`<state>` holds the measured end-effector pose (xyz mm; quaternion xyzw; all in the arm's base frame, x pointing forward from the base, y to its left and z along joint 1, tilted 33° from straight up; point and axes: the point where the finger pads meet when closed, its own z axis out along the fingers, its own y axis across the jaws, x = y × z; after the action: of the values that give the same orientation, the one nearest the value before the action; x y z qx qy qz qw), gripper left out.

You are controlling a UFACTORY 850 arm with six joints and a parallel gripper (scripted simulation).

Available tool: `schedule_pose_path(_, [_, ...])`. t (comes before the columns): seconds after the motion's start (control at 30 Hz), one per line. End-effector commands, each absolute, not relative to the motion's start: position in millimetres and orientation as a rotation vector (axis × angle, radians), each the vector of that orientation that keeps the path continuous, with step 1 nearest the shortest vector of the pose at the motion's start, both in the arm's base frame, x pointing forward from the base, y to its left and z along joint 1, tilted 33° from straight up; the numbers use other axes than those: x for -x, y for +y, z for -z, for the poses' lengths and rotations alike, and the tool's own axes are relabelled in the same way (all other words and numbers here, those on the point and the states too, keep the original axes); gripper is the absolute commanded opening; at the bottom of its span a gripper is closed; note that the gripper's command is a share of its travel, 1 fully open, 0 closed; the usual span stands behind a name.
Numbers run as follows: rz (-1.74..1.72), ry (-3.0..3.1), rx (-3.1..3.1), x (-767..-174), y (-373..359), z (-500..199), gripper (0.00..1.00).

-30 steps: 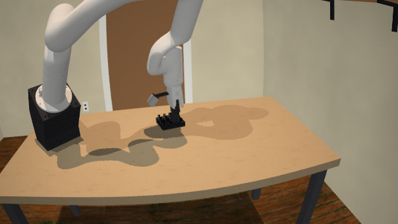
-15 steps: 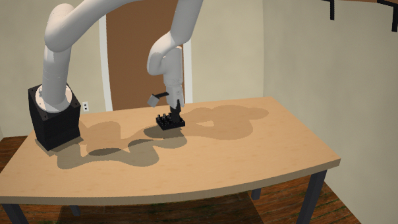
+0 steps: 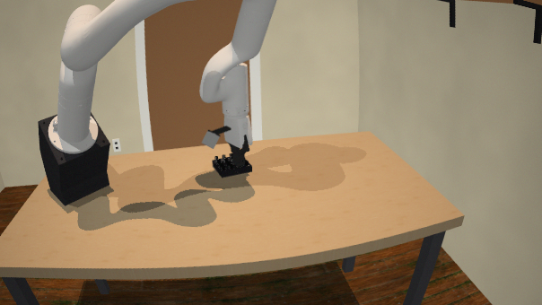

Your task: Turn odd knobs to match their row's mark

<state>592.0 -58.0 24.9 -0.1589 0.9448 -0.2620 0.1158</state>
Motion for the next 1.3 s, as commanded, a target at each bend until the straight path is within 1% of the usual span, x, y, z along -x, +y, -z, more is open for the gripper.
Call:
schedule_pose_path(0.0, [0.787,2.768,0.590,-592.6,-57.6,-25.5,0.08])
schedule_pose_path(0.53, [0.852,2.698,1.094,-592.6,-57.6,-25.5,0.08])
schedule_pose_path(1.27, [0.906,2.439,1.829,-592.6,-57.6,-25.5,0.08])
